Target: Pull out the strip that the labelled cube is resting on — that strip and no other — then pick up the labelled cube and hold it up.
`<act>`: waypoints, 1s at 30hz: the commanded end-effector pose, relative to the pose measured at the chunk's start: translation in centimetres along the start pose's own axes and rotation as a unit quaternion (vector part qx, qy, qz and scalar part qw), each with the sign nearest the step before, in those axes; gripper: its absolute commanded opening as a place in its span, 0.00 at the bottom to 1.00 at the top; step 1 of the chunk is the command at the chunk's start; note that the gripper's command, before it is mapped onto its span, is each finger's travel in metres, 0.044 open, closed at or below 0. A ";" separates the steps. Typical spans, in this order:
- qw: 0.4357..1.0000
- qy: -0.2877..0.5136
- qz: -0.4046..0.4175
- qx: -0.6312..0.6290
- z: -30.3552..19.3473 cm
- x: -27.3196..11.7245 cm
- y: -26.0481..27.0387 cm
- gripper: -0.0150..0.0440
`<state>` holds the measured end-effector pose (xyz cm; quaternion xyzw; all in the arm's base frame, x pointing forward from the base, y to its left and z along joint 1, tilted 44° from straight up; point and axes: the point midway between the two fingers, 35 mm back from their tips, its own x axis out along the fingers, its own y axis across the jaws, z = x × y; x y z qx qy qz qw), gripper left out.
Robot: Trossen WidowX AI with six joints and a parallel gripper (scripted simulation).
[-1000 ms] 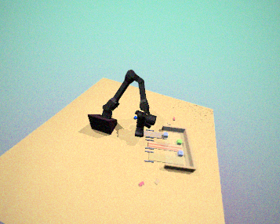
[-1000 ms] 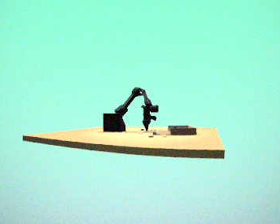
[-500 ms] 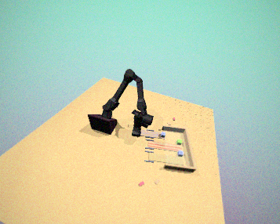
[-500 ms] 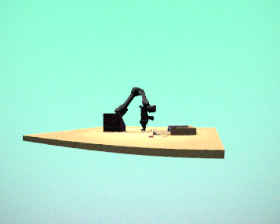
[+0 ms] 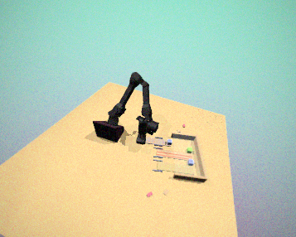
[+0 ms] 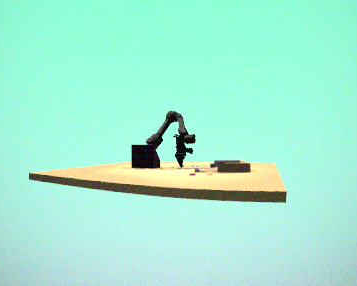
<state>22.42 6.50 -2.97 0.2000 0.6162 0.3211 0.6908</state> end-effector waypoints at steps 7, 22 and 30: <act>1.000 0.015 0.000 0.005 -2.4 0.4 0.1 0.25; 1.000 0.015 0.000 0.005 -3.9 0.4 0.0 0.25; 1.000 0.015 0.000 0.005 -3.9 0.4 0.0 0.25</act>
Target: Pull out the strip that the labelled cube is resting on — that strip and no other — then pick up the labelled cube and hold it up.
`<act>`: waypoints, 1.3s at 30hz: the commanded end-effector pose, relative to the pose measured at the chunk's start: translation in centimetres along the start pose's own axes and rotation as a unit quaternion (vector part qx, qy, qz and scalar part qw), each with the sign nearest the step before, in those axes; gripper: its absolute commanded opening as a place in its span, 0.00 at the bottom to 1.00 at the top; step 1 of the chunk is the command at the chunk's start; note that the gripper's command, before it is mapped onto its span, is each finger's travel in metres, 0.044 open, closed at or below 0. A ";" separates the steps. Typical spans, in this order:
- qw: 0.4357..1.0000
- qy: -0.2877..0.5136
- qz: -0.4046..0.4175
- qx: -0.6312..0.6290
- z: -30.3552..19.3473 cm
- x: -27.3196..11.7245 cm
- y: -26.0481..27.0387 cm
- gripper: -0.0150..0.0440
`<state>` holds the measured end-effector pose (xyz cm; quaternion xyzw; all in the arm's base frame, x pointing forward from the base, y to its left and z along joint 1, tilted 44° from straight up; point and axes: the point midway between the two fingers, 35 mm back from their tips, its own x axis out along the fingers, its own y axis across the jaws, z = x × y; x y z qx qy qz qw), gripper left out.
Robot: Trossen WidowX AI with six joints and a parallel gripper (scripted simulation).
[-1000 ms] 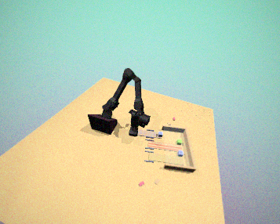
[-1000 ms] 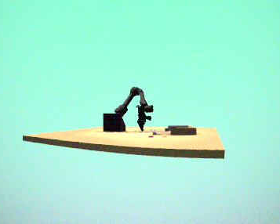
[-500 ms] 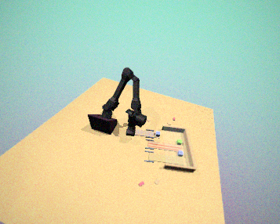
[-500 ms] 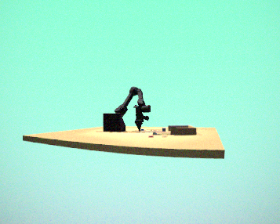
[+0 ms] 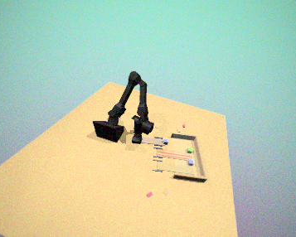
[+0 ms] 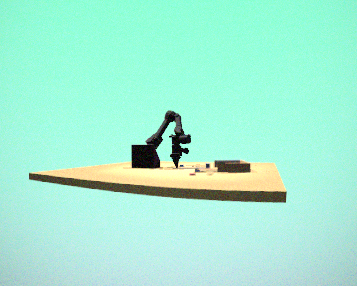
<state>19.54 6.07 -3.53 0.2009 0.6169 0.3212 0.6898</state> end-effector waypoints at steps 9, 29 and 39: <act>1.000 0.014 -0.001 0.004 -1.0 0.4 0.1 0.25; 1.000 0.014 -0.001 0.004 -1.0 0.4 0.1 0.25; 1.000 0.001 0.000 0.001 -0.1 -0.1 0.0 0.25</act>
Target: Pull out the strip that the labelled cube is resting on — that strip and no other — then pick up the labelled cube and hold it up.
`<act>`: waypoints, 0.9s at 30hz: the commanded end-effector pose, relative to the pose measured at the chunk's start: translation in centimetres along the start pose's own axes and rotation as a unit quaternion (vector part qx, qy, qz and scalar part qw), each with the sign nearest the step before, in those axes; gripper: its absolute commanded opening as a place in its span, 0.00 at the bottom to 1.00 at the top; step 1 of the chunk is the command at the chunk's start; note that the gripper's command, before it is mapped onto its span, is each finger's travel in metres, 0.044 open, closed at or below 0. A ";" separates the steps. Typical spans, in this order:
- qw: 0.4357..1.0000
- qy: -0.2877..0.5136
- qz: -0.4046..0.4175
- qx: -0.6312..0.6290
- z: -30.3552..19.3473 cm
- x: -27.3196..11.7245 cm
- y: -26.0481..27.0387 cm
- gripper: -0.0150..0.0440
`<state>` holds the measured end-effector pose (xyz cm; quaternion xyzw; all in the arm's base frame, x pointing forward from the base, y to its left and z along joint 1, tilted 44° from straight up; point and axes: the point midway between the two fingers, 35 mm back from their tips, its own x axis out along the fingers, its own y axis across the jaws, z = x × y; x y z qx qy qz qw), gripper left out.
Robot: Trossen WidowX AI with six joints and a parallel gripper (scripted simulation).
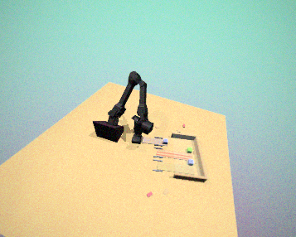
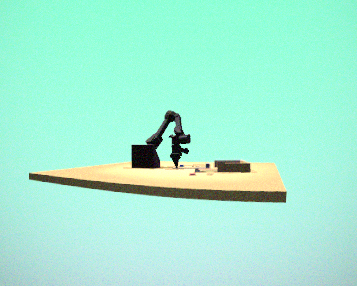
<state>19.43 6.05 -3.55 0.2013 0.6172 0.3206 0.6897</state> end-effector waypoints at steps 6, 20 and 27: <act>1.000 0.014 -0.002 0.003 0.2 -4.2 0.0 0.25; 1.000 0.013 -0.001 -0.013 4.6 -4.2 0.0 0.74; 1.000 0.013 -0.001 -0.013 6.9 -4.4 0.0 1.00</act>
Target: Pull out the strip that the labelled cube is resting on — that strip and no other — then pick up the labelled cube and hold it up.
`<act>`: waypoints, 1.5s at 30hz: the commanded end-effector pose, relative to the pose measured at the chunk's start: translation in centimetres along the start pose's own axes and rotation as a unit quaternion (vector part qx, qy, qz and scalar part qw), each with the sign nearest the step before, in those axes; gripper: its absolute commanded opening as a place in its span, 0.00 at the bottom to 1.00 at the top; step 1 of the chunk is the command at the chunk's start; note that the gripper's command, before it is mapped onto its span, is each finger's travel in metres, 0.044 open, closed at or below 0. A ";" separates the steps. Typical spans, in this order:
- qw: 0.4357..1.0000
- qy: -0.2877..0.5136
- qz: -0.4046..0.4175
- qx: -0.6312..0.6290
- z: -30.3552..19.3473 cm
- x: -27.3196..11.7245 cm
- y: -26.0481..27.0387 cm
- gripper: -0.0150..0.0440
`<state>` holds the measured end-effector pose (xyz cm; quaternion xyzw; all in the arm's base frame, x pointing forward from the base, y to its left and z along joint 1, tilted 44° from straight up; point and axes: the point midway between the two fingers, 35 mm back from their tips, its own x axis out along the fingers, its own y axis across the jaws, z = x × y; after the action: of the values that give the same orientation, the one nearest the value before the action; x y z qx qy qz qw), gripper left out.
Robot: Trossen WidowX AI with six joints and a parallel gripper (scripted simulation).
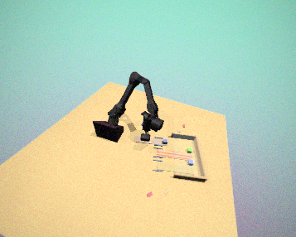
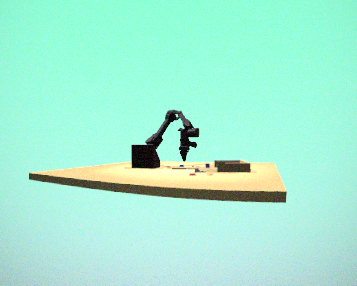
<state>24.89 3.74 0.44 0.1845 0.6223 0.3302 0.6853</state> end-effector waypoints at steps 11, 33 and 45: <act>1.000 -0.002 0.002 0.001 4.9 -0.6 0.0 1.00; 1.000 -0.003 0.002 0.000 12.4 -1.6 0.0 1.00; 1.000 -0.004 0.002 -0.001 15.3 -1.8 0.1 0.91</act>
<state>39.37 4.80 4.22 0.1827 0.6181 0.3316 0.6890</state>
